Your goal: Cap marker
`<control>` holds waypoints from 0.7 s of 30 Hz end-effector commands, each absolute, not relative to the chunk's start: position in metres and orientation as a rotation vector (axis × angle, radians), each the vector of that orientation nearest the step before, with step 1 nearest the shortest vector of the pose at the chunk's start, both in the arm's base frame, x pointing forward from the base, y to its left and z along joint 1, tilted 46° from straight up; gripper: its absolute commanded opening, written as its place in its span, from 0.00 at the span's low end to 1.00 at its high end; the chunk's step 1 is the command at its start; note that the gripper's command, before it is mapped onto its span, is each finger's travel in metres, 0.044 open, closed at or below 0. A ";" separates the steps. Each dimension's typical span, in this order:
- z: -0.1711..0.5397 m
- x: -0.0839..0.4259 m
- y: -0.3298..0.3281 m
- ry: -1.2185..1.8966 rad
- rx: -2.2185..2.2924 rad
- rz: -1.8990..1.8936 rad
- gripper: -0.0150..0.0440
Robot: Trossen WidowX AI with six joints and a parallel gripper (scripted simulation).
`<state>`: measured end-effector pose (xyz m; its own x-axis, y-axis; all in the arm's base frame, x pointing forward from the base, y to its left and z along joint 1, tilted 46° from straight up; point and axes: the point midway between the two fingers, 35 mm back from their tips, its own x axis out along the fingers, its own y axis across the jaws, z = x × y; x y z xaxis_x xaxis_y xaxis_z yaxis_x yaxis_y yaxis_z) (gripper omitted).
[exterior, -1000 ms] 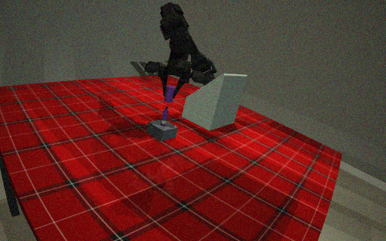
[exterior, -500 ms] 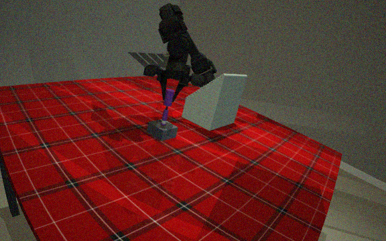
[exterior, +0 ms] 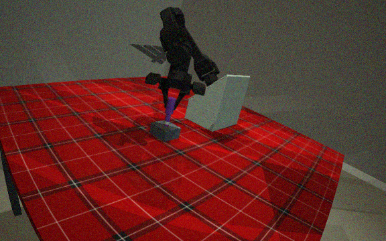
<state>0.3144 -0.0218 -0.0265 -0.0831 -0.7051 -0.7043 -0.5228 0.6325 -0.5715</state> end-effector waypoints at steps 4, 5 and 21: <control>-0.035 0.312 -0.031 1.747 -1.014 -0.204 0.25; -0.036 0.312 -0.033 1.747 -1.014 -0.204 0.25; -0.040 0.310 -0.038 1.747 -1.015 -0.205 0.25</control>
<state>0.3106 -0.0369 -0.0404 -0.0853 -0.7074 -0.7016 -0.5244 0.6306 -0.5721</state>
